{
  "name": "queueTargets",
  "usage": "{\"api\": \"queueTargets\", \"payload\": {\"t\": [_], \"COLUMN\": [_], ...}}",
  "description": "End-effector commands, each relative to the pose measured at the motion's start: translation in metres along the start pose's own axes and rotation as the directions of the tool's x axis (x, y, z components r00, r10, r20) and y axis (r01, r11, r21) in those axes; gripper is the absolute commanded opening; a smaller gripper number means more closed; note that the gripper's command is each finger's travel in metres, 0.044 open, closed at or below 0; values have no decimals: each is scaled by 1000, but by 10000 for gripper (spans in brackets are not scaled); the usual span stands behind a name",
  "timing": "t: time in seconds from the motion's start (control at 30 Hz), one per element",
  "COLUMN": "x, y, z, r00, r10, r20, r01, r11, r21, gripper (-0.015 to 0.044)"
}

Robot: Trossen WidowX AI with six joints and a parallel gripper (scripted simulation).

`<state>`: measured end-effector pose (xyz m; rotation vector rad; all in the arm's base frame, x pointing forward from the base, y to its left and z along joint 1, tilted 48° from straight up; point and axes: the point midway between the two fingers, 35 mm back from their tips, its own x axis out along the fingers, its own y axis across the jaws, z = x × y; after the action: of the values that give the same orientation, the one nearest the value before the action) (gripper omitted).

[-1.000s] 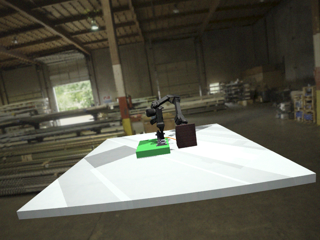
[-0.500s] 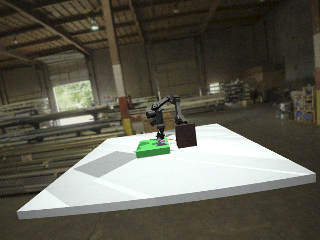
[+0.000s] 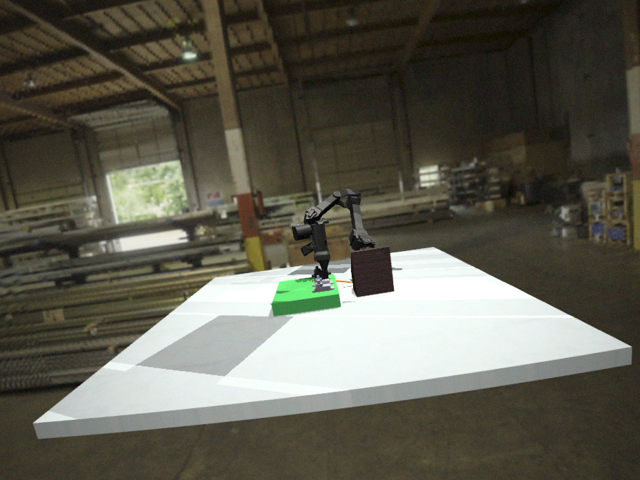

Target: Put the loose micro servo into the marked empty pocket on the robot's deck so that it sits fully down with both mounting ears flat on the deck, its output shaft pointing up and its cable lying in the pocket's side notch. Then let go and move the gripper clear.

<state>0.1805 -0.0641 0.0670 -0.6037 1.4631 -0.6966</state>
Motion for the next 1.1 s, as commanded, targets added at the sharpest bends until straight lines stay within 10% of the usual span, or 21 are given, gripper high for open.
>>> {"api": "queueTargets", "payload": {"t": [0.0, 0.73, 1.07], "x": [4, 23, 18], "y": [0, 0, 0], "z": [0, 0, 0], "r00": [1000, 1000, 1000], "r10": [-4, -4, -4], "r20": [4, 4, 4], "r01": [4, 4, 4], "r11": [1000, 1000, 1000], "r21": [-5, -5, -5], "gripper": [0, 0, 187]}}
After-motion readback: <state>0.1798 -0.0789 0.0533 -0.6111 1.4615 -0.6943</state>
